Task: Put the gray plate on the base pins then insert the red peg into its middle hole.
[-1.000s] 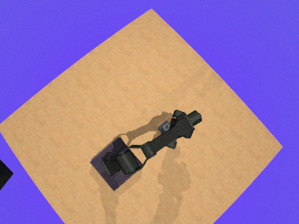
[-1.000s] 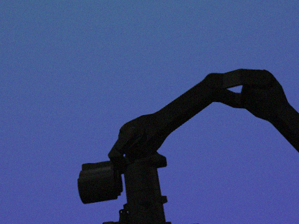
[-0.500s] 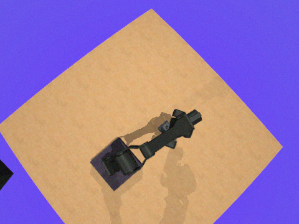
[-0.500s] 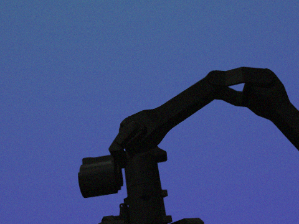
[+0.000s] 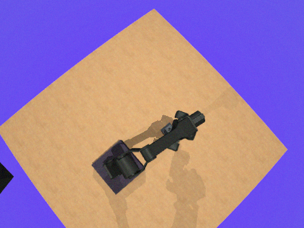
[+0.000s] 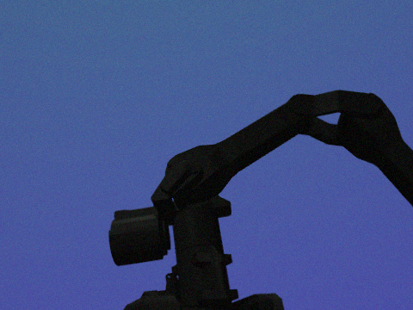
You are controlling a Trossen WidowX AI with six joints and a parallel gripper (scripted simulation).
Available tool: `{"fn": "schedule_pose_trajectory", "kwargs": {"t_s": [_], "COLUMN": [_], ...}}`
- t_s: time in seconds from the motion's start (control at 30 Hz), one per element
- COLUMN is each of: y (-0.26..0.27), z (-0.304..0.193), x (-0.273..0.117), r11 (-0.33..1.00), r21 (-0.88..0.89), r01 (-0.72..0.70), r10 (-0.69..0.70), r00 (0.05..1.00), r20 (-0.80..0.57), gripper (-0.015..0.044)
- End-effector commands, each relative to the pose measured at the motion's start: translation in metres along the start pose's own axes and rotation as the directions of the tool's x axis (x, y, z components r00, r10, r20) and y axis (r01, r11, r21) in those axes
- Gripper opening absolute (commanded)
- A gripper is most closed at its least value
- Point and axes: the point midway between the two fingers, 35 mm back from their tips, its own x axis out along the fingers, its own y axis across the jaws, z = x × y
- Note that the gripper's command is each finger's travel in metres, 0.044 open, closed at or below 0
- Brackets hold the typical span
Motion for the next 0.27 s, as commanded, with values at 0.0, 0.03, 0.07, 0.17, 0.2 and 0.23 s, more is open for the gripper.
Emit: {"fn": "schedule_pose_trajectory", "kwargs": {"t_s": [0.0,0.03,0.07,0.17,0.2,0.23], "y": [0.0000,0.0000,0.0000,0.0000,-0.0001,-0.0001], "z": [-0.0001,-0.0003,-0.0005,-0.0012,-0.0014,-0.0017], "x": [-0.0037,-0.0043,-0.0049,-0.0066,-0.0072,-0.0078], "r11": [1.000,1.000,1.000,1.000,1.000,1.000], "r21": [0.003,0.003,0.003,0.003,0.003,0.003], "r01": [0.000,0.000,0.000,0.000,0.000,0.000], "r10": [0.000,0.000,0.000,0.000,0.000,0.000], "r00": [1.000,1.000,1.000,1.000,1.000,1.000], "r20": [0.005,0.005,0.005,0.005,0.005,0.005], "gripper": [0.0150,0.0150,0.0150,0.0150,0.0150,0.0150]}}
